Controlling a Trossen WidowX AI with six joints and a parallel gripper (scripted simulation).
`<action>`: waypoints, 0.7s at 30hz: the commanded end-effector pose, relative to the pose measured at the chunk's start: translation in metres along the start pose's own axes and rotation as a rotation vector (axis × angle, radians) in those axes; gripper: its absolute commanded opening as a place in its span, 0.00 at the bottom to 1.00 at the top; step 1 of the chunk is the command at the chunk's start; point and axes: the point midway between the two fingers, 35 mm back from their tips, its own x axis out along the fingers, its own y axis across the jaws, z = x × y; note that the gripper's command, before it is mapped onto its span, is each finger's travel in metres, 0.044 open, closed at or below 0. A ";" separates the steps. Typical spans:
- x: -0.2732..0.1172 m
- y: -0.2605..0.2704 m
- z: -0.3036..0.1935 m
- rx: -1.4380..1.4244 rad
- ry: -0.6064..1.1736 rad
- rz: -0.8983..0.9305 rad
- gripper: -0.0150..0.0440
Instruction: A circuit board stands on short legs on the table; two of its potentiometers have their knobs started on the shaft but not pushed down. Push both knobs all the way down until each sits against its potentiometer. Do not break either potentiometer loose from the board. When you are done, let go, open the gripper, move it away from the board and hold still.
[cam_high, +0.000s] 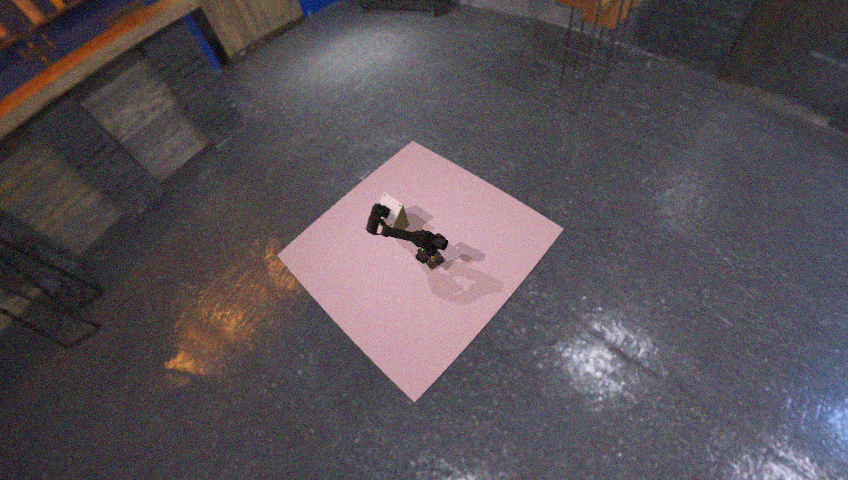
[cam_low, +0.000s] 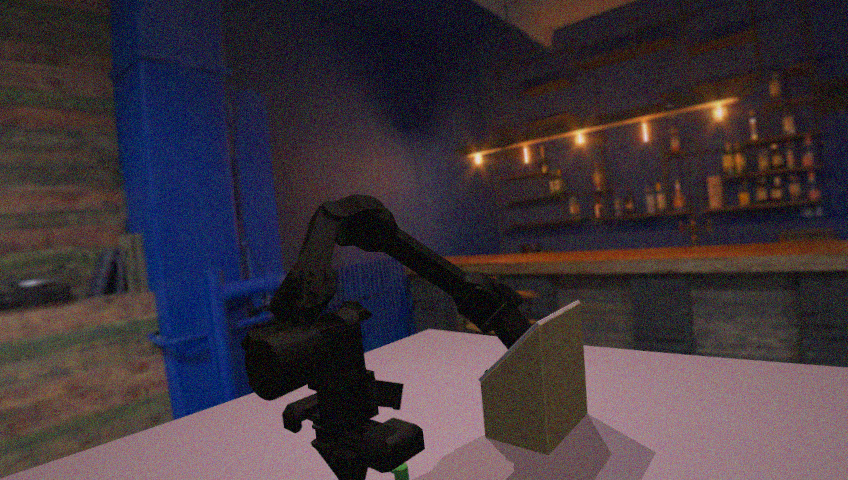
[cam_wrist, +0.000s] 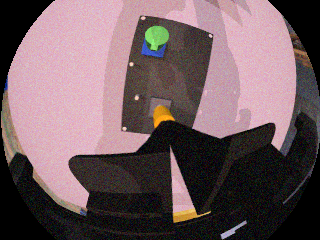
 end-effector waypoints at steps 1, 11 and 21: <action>0.009 0.003 -0.001 0.013 -0.007 0.003 0.25; 0.011 0.003 -0.001 0.013 -0.007 0.003 0.25; 0.011 0.003 -0.001 0.013 -0.007 0.003 0.25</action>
